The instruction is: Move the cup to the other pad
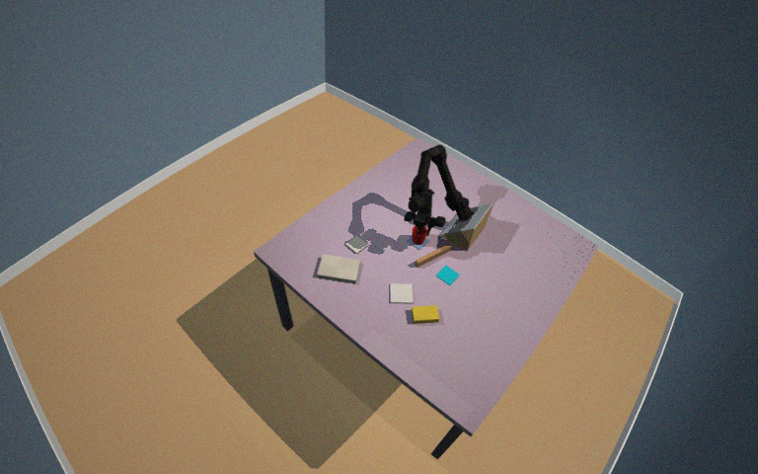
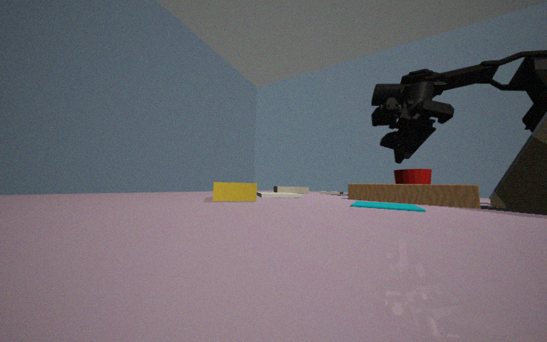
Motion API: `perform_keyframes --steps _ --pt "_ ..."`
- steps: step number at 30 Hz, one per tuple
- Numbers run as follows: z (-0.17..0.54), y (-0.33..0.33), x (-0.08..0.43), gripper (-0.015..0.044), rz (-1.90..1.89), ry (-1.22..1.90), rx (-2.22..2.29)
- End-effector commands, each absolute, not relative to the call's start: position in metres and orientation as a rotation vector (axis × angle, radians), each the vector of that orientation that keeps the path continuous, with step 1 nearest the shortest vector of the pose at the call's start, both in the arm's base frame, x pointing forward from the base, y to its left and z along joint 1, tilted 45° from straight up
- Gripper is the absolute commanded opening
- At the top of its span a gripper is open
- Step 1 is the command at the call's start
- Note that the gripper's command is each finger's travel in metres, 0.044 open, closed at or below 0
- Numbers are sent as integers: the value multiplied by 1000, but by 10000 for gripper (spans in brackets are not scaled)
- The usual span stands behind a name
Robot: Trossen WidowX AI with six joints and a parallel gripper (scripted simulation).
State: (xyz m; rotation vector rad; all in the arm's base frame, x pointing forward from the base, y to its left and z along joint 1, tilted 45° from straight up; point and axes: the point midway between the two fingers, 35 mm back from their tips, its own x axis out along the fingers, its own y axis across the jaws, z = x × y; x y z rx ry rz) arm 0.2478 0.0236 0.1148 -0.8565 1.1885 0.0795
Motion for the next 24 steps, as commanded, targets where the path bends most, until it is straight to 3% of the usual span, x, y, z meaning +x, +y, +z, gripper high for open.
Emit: perform_keyframes --steps 1,24 --pt "127 9 204 148 215 1505 -1481" --pt "121 5 207 148 217 1505 -1479"
